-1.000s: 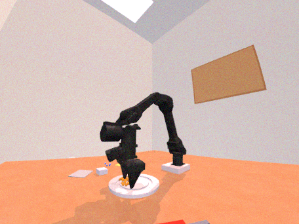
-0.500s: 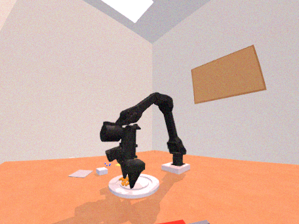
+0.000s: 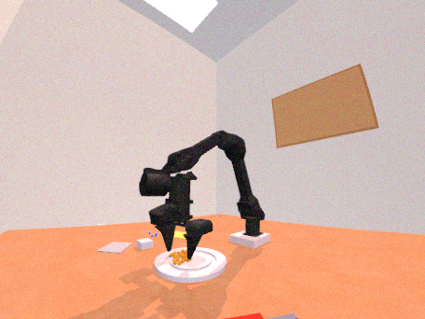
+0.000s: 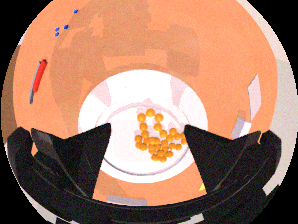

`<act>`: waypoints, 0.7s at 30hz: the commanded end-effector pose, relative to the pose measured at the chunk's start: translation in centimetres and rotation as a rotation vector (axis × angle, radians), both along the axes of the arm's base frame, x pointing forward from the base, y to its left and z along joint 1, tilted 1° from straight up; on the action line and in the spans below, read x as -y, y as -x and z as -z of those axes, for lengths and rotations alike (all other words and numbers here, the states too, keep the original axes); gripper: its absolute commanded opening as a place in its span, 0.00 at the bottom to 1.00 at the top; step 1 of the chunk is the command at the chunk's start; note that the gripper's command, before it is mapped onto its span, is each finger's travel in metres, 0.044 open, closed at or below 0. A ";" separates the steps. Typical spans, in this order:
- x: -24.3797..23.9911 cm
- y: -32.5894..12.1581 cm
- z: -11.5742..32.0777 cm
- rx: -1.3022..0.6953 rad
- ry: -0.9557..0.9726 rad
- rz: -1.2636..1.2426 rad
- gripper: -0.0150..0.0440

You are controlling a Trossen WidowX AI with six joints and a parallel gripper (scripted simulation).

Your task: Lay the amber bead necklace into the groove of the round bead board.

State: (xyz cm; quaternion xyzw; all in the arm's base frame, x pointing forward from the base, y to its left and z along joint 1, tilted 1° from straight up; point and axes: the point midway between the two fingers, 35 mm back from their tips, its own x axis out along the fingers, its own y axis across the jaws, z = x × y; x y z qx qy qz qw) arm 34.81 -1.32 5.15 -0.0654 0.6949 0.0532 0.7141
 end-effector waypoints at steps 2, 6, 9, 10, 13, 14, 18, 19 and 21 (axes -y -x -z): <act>1.2 -0.6 -1.9 -0.002 0.014 -0.501 0.83; 1.2 -0.6 -1.9 -0.002 0.014 -0.501 0.79; 1.2 -0.6 -1.9 -0.002 0.014 -0.501 0.75; 1.2 -0.6 -1.9 -0.002 0.014 -0.501 0.74; 1.2 -0.6 -1.9 -0.002 0.014 -0.501 0.71; 1.2 -0.6 -1.9 -0.002 0.014 -0.501 0.69; 1.2 -0.6 -1.2 -0.002 0.014 -0.501 0.65; 1.2 -0.6 -0.8 -0.002 0.014 -0.501 0.64; 1.2 -0.6 -0.3 -0.002 0.014 -0.501 0.62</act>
